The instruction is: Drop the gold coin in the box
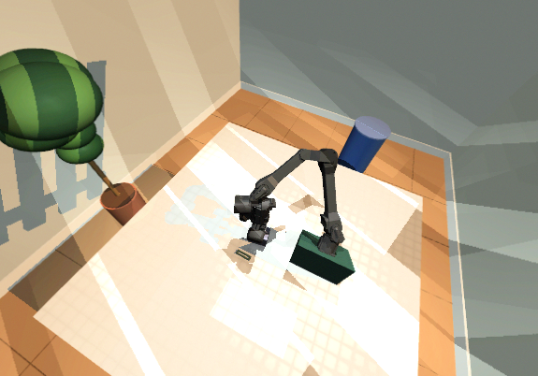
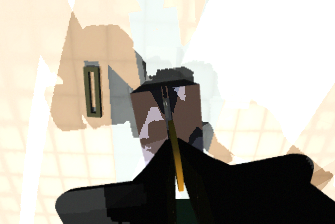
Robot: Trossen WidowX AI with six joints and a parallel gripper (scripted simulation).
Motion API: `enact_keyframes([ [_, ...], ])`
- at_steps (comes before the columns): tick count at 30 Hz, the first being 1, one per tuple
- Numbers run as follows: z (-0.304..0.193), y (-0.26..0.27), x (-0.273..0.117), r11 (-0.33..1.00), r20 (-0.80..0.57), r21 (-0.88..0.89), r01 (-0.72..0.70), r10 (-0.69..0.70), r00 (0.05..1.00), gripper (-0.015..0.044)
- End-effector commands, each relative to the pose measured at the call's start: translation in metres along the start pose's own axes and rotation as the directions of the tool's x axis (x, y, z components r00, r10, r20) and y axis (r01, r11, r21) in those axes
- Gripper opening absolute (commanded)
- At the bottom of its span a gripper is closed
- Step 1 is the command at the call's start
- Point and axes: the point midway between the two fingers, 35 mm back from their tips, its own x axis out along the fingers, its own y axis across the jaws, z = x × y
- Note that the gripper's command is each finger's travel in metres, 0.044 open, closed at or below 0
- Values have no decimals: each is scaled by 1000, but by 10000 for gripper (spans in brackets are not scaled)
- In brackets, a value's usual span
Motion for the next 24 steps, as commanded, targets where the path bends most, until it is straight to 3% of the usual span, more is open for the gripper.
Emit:
enact_keyframes([
  [1, -1, 0, 3, 1000, -1, -10, 7, -7, 1000, 0],
  [18, -2, 0, 10, 1000, -2, -10, 7, -7, 1000, 0],
  [24, -1, 0, 7, 1000, 1, -1, 0, 0, 1000, 157],
])
